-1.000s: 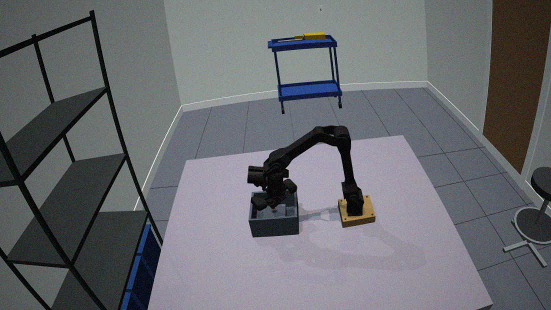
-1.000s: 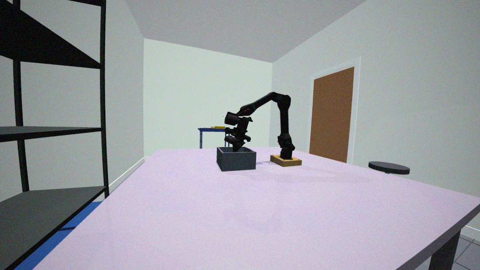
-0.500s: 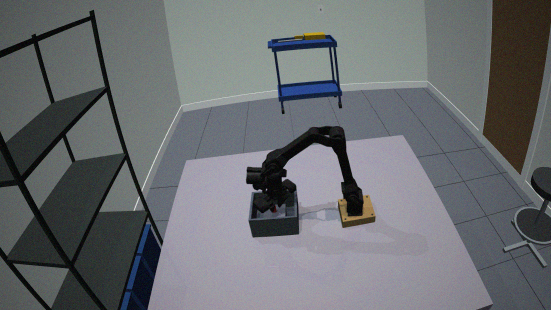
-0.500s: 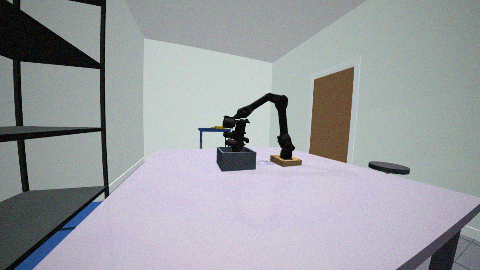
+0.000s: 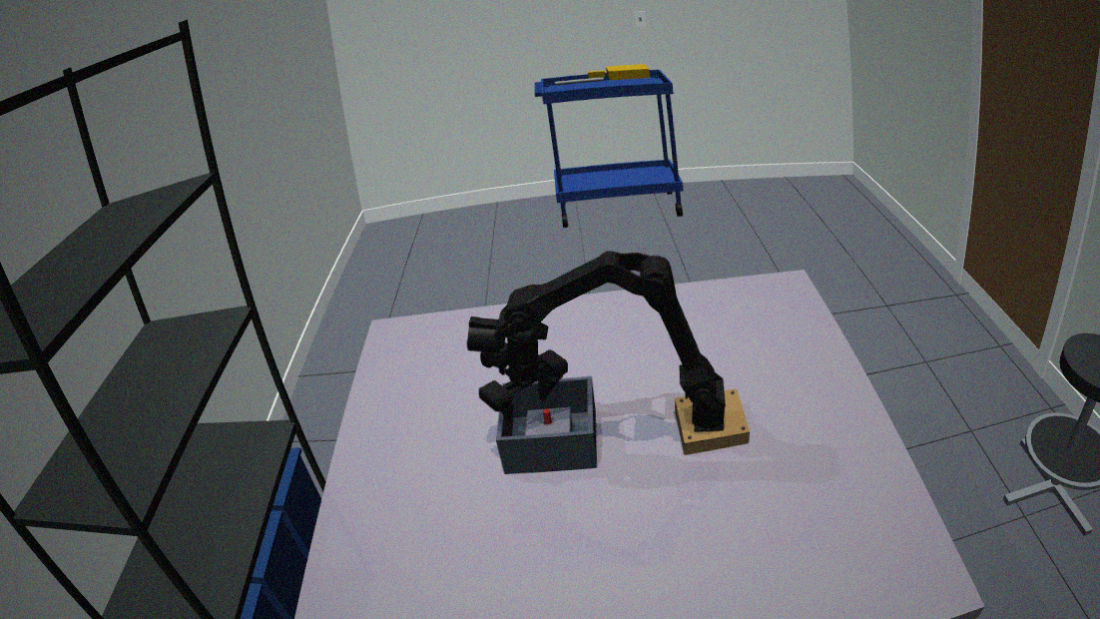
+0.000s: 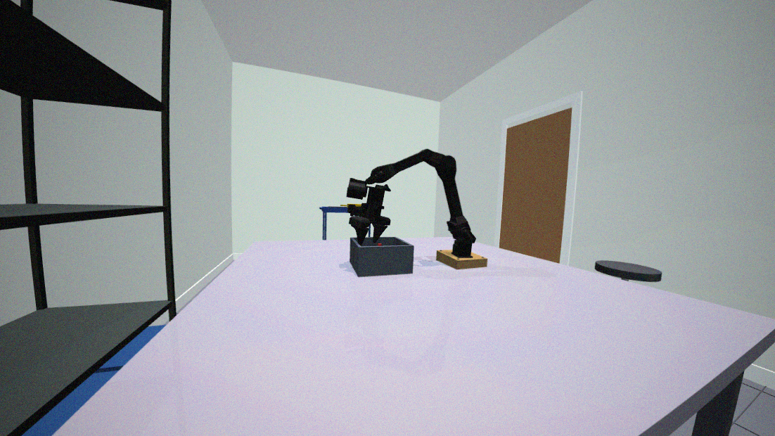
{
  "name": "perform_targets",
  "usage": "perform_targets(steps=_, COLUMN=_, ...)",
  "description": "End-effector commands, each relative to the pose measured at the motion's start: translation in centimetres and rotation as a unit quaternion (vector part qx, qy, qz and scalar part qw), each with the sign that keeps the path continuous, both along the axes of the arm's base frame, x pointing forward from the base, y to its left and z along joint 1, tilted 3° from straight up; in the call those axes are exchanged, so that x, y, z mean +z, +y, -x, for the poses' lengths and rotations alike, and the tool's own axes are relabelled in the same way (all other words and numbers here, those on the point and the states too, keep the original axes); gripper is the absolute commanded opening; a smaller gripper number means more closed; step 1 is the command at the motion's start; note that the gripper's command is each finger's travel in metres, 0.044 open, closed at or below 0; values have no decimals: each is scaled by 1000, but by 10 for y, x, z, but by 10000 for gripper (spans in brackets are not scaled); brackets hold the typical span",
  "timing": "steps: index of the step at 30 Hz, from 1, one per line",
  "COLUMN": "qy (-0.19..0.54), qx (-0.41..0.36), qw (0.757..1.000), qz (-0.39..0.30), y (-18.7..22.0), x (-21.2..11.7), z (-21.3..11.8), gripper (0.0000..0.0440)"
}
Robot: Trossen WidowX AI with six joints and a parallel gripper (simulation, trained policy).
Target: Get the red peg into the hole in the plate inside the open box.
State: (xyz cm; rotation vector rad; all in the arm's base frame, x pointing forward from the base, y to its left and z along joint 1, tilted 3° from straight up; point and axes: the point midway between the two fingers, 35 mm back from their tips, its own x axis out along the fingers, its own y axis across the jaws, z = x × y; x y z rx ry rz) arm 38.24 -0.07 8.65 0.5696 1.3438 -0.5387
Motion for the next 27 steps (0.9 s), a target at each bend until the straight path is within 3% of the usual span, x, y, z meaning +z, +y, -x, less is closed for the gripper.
perform_targets(steps=1, qy=-1, qx=4, qw=1000, qz=-18, y=3, x=8, z=-14, gripper=440)
perform_targets(steps=15, qy=-37, qx=17, qw=997, qz=-60, y=28, x=37, z=-55, gripper=440)
perform_targets(steps=27, qy=-40, qx=18, qw=997, qz=-61, y=29, x=38, z=-57, gripper=440)
